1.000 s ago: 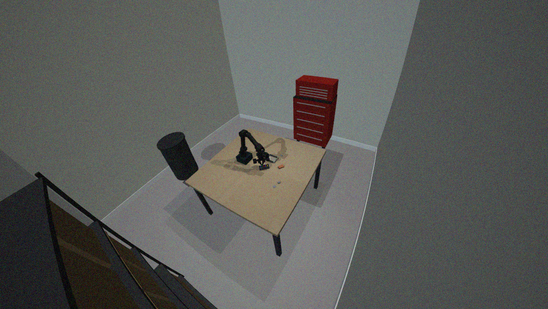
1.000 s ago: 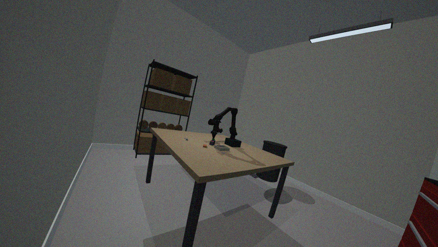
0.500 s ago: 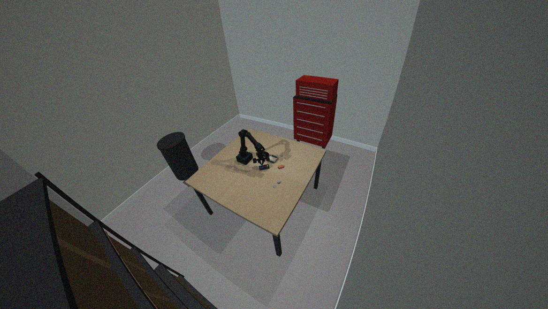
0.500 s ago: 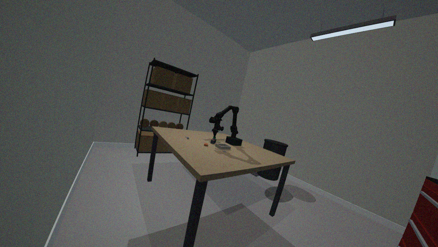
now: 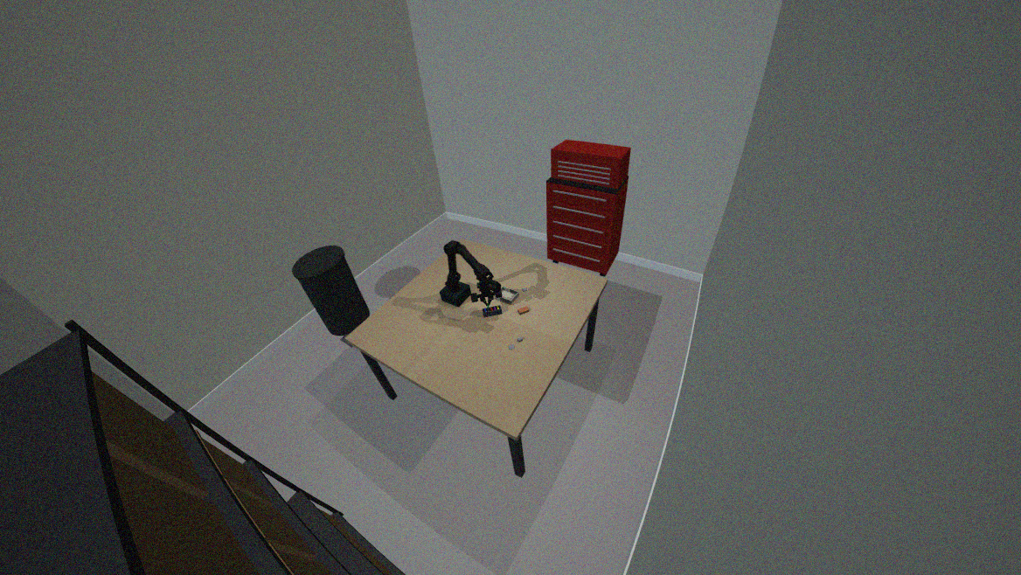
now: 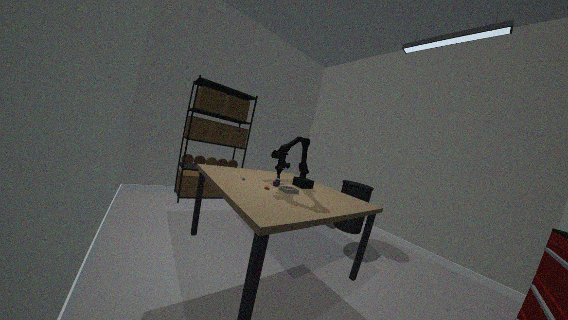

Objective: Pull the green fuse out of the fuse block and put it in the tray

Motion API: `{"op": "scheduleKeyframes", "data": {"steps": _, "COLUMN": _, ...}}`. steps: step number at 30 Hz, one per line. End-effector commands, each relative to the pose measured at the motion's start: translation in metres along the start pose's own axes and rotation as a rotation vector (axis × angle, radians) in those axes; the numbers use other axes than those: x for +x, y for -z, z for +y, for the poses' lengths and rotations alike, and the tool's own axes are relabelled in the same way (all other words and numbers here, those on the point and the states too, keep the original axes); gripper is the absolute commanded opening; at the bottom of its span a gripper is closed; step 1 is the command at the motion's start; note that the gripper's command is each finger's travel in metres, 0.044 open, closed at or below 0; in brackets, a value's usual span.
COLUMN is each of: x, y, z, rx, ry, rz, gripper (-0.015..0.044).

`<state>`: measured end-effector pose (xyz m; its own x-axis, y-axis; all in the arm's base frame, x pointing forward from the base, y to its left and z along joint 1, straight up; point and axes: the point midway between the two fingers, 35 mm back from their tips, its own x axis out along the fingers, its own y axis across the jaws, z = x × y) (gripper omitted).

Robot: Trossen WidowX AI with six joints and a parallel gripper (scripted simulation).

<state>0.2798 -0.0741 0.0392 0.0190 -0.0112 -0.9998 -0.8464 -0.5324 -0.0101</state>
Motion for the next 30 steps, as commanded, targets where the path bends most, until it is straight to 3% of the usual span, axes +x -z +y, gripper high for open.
{"op": "scheduleKeyframes", "data": {"steps": 1, "x": -0.008, "y": 0.000, "z": -0.001, "rx": -0.006, "ry": 0.008, "rz": 0.003, "gripper": 0.0000}}
{"op": "scheduleKeyframes", "data": {"steps": 11, "x": -0.017, "y": -0.002, "z": -0.004, "rx": -0.006, "ry": 0.008, "rz": 0.002, "gripper": 0.0000}}
{"op": "scheduleKeyframes", "data": {"steps": 30, "x": -0.020, "y": -0.062, "z": -0.091, "rx": -0.006, "ry": 0.016, "rz": -0.003, "gripper": 0.0000}}
